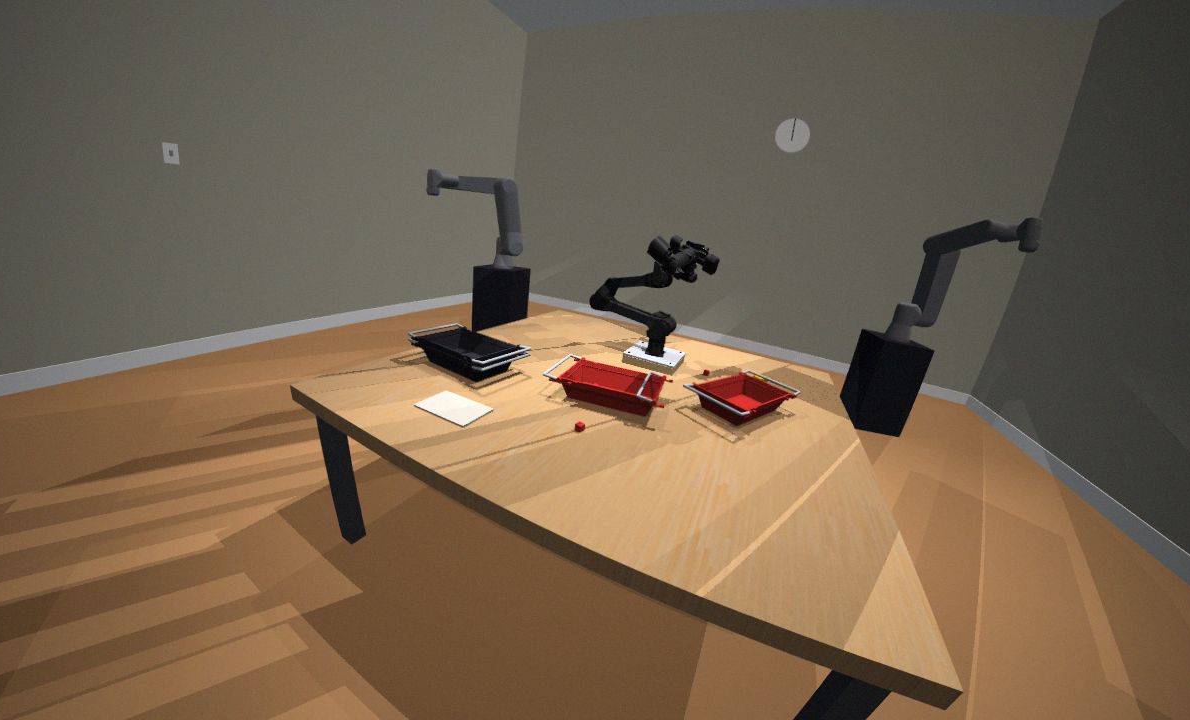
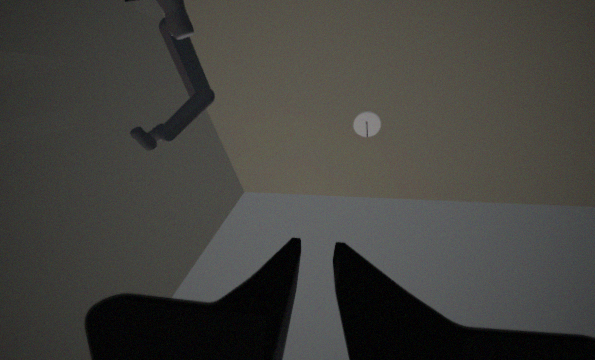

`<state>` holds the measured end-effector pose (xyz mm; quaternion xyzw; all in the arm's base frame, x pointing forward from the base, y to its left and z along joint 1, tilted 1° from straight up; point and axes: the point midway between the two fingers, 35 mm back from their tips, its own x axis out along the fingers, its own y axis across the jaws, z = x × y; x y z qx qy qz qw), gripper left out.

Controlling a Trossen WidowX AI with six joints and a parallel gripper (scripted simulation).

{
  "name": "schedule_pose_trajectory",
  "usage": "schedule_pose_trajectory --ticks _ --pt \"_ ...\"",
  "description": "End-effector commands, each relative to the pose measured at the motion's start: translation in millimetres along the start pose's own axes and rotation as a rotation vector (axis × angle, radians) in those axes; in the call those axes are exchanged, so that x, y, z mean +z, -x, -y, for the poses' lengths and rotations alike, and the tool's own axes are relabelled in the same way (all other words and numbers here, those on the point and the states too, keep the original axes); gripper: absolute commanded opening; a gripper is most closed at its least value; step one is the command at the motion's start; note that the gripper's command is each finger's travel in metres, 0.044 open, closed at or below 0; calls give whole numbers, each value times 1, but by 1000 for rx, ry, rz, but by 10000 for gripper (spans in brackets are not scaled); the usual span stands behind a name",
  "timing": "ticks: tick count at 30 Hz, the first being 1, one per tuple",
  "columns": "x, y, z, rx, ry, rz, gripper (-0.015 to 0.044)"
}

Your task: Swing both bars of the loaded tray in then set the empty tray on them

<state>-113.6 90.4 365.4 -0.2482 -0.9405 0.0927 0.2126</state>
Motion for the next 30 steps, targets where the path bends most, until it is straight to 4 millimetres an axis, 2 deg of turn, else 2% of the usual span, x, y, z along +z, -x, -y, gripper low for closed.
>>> schedule_pose_trajectory --ticks 1,17,20,25,30 --pt "0 0 0 0 0 0 80" --pt "-1 0 -2 8 -7 -3 80" --pt "-12 0 -28 118 -102 -51 80" --pt "-46 2 -69 299 -281 -162 80" --pt "-85 21 -122 510 -491 -340 80"
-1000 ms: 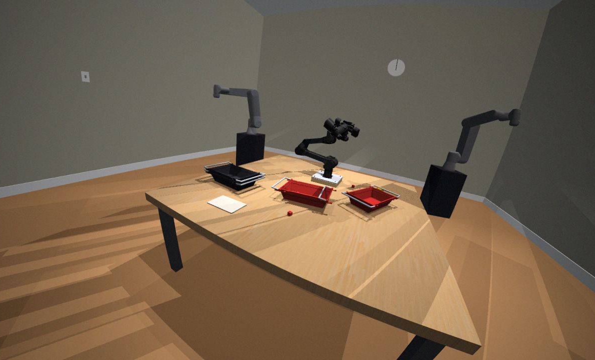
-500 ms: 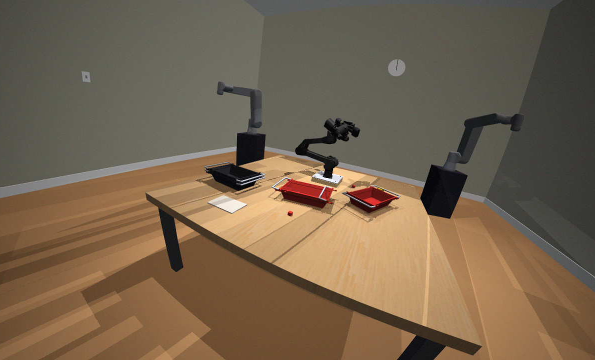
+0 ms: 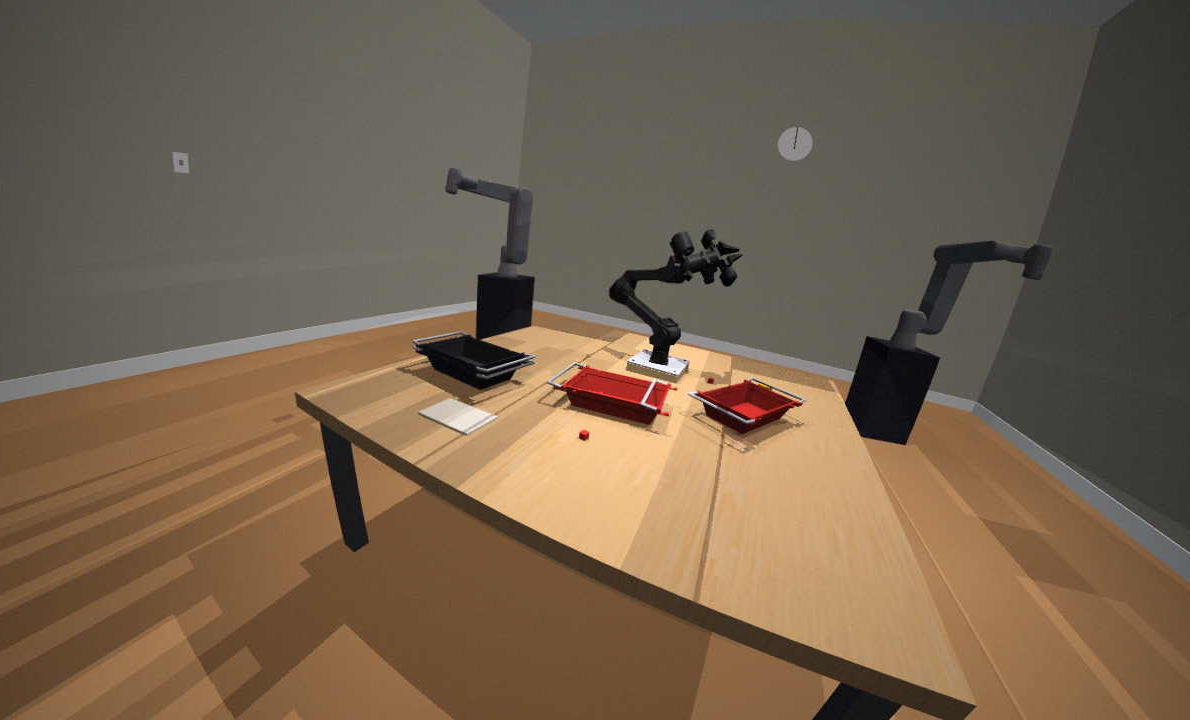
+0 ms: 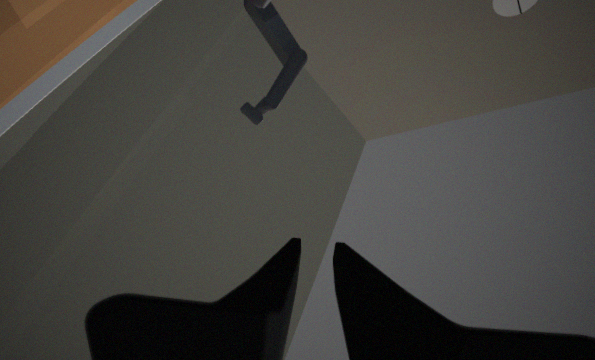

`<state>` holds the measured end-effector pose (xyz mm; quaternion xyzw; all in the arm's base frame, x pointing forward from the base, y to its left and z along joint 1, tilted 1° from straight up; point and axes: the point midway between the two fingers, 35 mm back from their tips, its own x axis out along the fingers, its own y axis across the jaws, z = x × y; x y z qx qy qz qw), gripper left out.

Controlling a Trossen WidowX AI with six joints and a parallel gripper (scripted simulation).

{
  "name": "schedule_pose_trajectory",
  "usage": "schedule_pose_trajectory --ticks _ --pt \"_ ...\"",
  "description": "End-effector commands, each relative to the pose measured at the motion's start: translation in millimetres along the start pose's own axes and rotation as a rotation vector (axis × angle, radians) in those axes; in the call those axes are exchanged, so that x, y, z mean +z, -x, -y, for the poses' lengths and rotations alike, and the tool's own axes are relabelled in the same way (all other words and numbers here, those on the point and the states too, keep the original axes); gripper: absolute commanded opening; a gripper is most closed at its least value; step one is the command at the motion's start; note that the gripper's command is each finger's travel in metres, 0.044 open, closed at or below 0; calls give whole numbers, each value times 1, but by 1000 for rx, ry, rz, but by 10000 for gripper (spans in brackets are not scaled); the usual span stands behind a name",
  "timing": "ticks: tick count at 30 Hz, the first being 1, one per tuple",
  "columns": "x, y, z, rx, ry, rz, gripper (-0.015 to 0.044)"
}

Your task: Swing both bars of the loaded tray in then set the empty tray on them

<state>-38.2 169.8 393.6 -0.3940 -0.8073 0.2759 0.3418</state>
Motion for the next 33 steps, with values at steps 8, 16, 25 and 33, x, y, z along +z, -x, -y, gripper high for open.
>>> schedule_pose_trajectory --ticks 8,16,25,33 --pt "-129 21 -93 394 -488 -479 80" --pt "-207 103 -160 589 -832 -948 80" --pt "-244 248 -210 686 -1160 -1552 80" --pt "-226 389 -220 640 -1435 -2137 80"
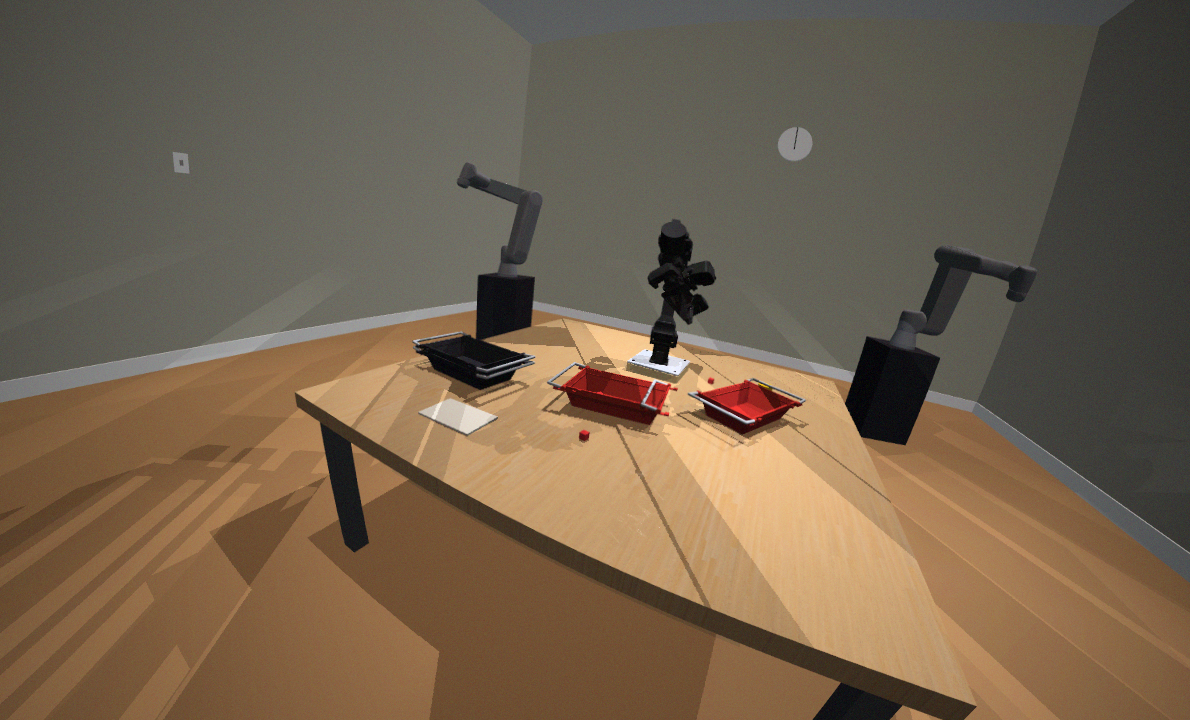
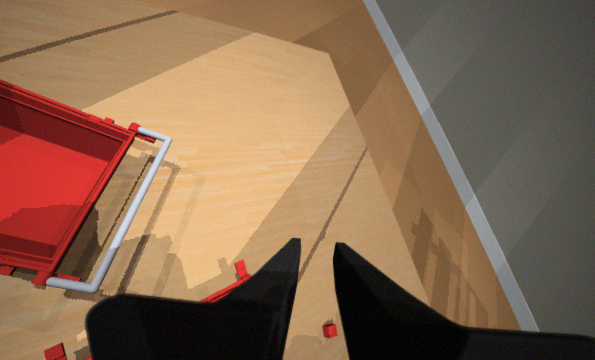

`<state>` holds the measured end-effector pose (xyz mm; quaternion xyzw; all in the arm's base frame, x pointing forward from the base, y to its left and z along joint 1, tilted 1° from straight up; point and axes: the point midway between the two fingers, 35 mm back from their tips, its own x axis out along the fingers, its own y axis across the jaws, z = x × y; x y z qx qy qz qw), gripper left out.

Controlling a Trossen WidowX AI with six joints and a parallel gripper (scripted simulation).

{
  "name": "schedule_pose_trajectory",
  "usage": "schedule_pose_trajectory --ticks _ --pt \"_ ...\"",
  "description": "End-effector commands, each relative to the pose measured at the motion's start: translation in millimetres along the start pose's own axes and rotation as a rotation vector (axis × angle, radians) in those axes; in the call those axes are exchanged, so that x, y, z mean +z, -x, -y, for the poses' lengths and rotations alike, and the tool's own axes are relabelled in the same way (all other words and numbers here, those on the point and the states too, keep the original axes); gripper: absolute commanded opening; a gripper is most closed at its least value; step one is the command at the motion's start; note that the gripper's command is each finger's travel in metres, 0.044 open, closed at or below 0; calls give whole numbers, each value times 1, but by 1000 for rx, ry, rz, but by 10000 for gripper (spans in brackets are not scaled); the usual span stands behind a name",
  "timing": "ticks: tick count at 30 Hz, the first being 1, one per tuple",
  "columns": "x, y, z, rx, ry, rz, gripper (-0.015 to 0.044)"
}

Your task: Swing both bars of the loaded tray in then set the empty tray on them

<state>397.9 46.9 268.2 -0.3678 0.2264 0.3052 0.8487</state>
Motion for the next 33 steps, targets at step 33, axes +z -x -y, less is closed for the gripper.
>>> schedule_pose_trajectory --ticks 33 --pt "-343 16 31 29 -1098 -925 80"
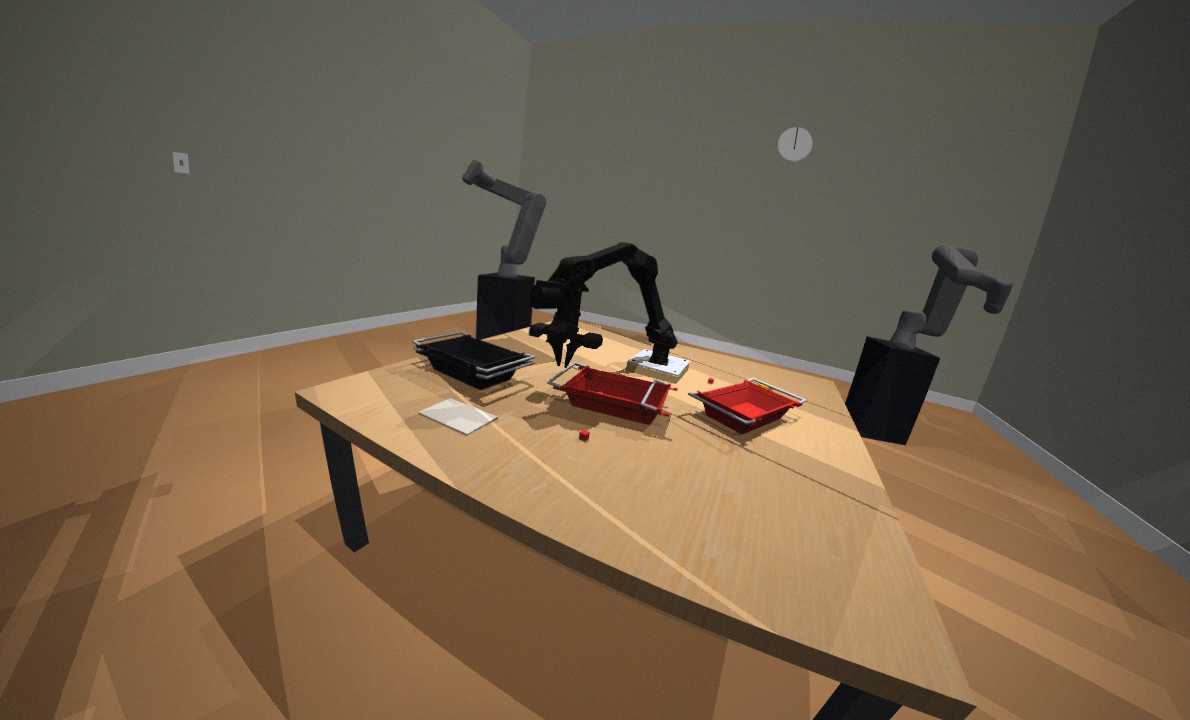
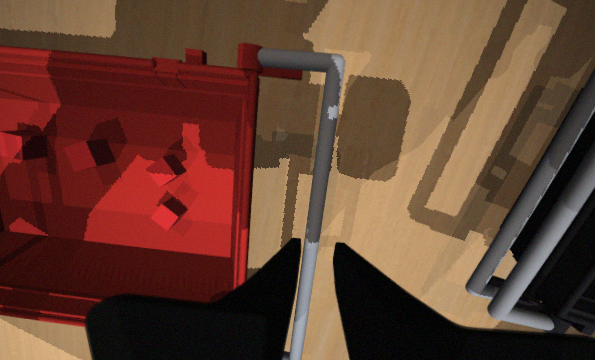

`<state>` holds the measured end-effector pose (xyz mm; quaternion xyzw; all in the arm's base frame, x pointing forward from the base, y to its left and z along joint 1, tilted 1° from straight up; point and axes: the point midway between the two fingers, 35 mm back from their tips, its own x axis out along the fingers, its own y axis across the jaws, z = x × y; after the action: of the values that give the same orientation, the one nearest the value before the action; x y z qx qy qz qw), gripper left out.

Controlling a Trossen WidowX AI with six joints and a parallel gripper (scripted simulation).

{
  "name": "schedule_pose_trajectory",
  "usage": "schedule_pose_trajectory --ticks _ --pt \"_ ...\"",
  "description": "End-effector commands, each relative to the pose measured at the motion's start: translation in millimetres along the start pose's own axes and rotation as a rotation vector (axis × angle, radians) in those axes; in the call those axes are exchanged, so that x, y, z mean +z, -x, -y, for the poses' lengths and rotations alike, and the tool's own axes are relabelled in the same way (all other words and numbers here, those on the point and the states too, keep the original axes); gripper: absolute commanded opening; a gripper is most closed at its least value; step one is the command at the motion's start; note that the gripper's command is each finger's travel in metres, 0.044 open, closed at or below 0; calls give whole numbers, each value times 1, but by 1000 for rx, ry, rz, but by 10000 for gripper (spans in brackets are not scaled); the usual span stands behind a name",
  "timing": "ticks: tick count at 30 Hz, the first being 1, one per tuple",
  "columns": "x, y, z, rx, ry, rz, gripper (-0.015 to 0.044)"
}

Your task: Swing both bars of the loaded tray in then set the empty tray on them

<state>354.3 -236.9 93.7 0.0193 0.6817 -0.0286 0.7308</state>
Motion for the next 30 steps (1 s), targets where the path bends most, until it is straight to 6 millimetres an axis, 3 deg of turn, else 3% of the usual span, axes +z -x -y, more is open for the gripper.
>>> schedule_pose_trajectory --ticks 1,7,13,19,30 --pt "-3 -20 0 5 -6 -19 80" --pt "-4 -40 -1 5 -6 -19 80" --pt "-4 -41 -1 5 -6 -19 80" --pt "-4 -17 -14 6 -6 -19 80" --pt "-3 -6 -47 9 -6 -19 80"
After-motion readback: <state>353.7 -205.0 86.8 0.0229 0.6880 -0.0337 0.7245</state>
